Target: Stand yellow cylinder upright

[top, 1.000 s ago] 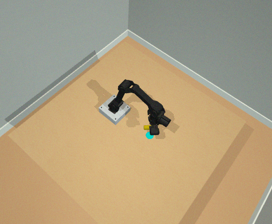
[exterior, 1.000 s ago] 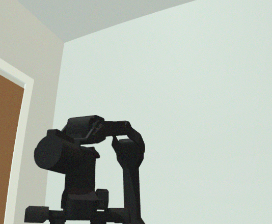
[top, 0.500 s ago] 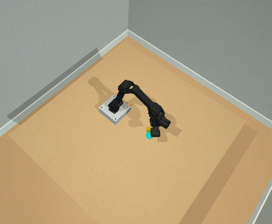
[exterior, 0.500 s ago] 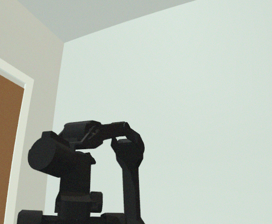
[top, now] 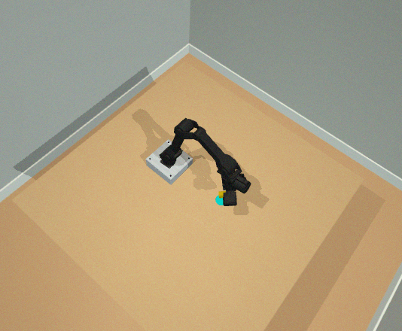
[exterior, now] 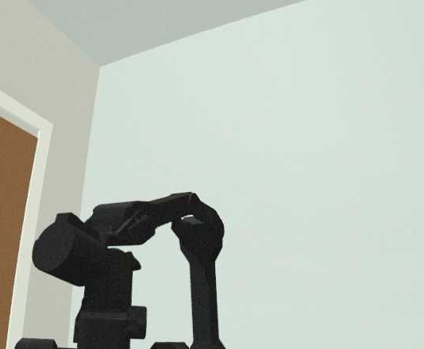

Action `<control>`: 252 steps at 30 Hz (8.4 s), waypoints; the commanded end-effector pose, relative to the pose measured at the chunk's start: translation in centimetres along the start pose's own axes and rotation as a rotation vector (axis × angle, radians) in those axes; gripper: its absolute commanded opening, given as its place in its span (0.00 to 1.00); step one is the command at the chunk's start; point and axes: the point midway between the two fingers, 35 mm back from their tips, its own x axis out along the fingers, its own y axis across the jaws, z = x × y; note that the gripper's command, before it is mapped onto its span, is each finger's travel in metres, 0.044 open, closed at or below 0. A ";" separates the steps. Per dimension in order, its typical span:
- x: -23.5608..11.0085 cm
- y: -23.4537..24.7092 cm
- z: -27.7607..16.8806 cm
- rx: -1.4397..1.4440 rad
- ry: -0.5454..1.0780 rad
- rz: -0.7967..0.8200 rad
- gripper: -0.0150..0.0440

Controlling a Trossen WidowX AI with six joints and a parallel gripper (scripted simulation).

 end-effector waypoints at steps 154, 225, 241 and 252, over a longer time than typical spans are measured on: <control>2.1 -4.6 -0.1 0.165 -0.985 0.037 0.43; -1.4 0.5 -4.8 -0.025 -1.246 0.080 0.43; -1.9 1.6 -5.6 -0.063 -1.268 0.087 0.43; -1.9 1.6 -5.6 -0.063 -1.268 0.087 0.43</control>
